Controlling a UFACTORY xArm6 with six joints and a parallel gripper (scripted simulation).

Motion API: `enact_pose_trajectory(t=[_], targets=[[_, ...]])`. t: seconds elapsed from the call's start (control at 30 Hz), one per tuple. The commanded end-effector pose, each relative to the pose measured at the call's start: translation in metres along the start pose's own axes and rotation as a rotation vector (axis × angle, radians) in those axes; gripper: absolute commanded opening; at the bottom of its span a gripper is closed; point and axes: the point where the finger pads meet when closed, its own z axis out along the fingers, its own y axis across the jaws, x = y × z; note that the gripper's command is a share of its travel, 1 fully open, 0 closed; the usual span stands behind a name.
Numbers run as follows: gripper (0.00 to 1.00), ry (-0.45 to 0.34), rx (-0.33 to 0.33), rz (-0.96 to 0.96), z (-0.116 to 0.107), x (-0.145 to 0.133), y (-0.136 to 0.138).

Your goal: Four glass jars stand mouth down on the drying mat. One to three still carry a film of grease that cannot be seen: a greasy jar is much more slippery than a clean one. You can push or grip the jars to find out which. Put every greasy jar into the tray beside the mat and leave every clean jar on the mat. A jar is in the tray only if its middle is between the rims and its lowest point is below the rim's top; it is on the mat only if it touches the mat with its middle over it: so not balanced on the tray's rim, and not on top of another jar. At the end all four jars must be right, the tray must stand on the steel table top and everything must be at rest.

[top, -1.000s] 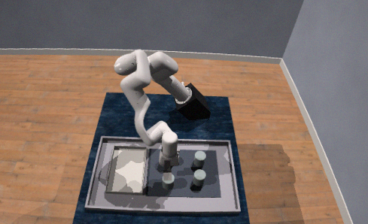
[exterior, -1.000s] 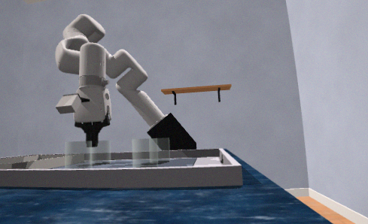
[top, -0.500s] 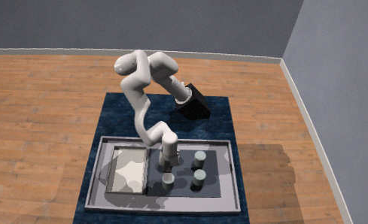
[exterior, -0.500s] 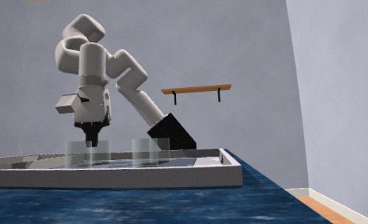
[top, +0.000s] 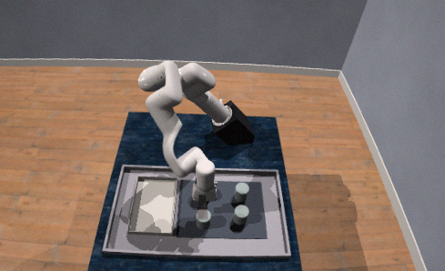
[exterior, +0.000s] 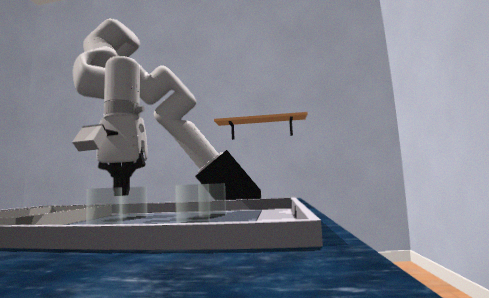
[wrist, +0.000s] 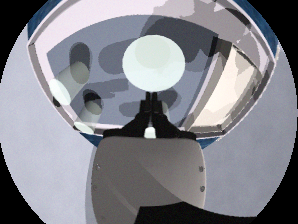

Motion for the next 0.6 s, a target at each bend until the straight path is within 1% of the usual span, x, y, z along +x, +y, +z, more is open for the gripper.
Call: enact_pose_trajectory(t=[0.0,0.57], targets=[[0.00,0.003,0.001,0.001,-0.0013,0.0019,0.0001],[0.00,0.003,0.001,0.001,-0.0013,0.0039,0.0001]])
